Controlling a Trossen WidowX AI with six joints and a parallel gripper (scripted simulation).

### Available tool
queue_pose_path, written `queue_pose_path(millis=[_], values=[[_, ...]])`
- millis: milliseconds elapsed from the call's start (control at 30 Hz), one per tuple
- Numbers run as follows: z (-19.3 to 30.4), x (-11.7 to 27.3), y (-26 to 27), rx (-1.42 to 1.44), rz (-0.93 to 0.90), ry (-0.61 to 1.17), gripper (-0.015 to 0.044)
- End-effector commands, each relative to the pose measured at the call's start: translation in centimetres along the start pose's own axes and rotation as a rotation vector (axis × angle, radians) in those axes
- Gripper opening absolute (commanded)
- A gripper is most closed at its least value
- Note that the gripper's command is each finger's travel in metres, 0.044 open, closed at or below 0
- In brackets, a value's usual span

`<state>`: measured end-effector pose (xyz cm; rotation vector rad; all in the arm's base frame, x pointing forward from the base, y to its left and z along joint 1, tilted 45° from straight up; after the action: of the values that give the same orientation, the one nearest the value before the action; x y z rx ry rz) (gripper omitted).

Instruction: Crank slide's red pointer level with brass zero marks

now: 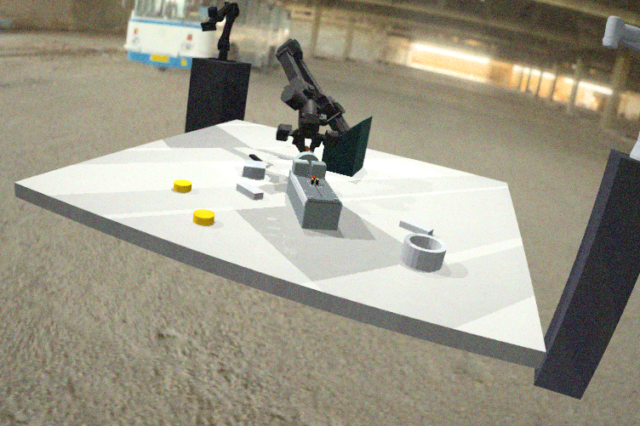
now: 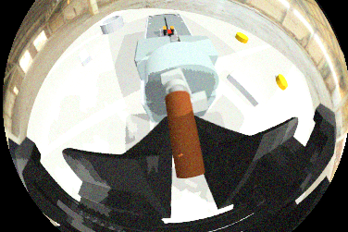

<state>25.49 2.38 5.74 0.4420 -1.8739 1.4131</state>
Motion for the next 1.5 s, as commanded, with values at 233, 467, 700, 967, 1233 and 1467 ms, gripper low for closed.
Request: queue_pose_path(millis=[233,467,700,967,1233,1467], values=[[0.1,-0.3,0.9,0.006,-0.027,-0.002,0.0],[0.2,-0.5,1.1,0.006,-0.027,-0.002,0.0],[0.3,-0.7,1.4,0.006,-0.027,-0.002,0.0],[0.7,-1.1,1.8,0.006,-0.027,-0.002,0.0],[1.3,-1.8,2.2,0.007,-0.027,-0.001,0.0],[2.1,-2.6,2.3,0.007,-0.027,-0.001,0.0]])
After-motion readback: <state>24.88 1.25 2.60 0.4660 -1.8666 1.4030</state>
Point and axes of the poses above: the point midway between the two fingers, 35 mm back from their tips, its own x axis back along the fingers, its own y axis across the jaws, z = x × y, the point moved 6 cm from there along x, back along the fingers, and after that the axes turned 12 degrees about x, right-handed, at the moved point
